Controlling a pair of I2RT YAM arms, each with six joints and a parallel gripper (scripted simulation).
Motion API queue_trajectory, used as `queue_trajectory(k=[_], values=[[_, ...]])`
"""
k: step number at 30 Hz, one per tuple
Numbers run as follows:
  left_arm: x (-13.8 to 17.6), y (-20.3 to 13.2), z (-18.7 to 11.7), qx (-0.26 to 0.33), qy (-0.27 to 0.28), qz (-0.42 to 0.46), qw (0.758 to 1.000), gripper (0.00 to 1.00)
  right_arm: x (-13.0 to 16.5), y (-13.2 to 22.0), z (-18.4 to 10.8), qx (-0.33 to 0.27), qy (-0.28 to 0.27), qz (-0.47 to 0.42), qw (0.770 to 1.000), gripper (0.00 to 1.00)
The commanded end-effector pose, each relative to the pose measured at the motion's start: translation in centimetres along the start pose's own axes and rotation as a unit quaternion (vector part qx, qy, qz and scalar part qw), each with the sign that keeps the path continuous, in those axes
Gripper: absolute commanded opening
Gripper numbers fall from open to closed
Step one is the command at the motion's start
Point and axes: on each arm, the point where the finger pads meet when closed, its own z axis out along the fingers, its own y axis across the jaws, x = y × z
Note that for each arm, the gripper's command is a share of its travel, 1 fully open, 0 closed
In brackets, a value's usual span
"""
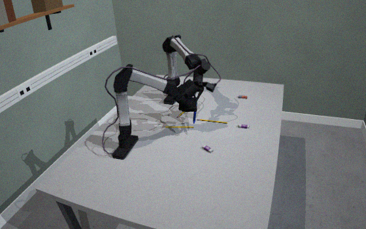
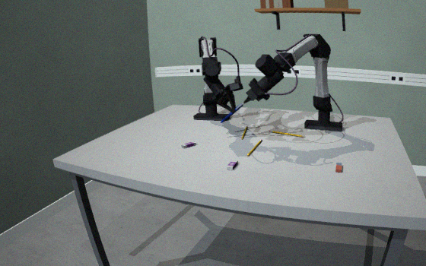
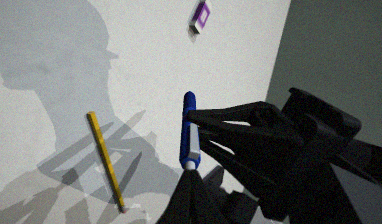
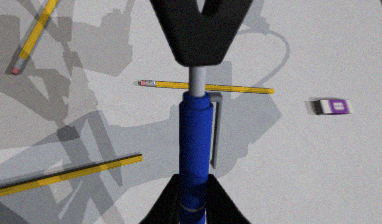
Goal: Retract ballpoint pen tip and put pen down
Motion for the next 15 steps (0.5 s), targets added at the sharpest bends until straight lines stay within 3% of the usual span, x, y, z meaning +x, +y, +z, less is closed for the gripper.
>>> queue_trajectory(k=[1, 5, 6, 15], values=[[0.2, -1.2, -1.5, 0.011, 0.002, 0.010, 1.000, 0.01, -0.6, -0.2, 0.5, -0.002, -0.011, -0.009, 1.000, 0.14], [0.3, -0.1, -1.1, -0.001, 0.010, 0.000, 1.000, 0.01, -0.6, -0.2, 0.5, -0.002, -0.011, -0.009, 1.000, 0.14], [0.0, -1.2, -1.9, 0.011, 0.001, 0.010, 1.000, 0.01, -0.6, -0.2, 0.5, -0.002, -0.011, -0.009, 1.000, 0.14], [0.1, -1.1, -3.6, 0.010, 0.001, 0.009, 1.000, 0.01, -0.6, -0.2, 0.5, -0.002, -0.011, -0.009, 1.000, 0.14]])
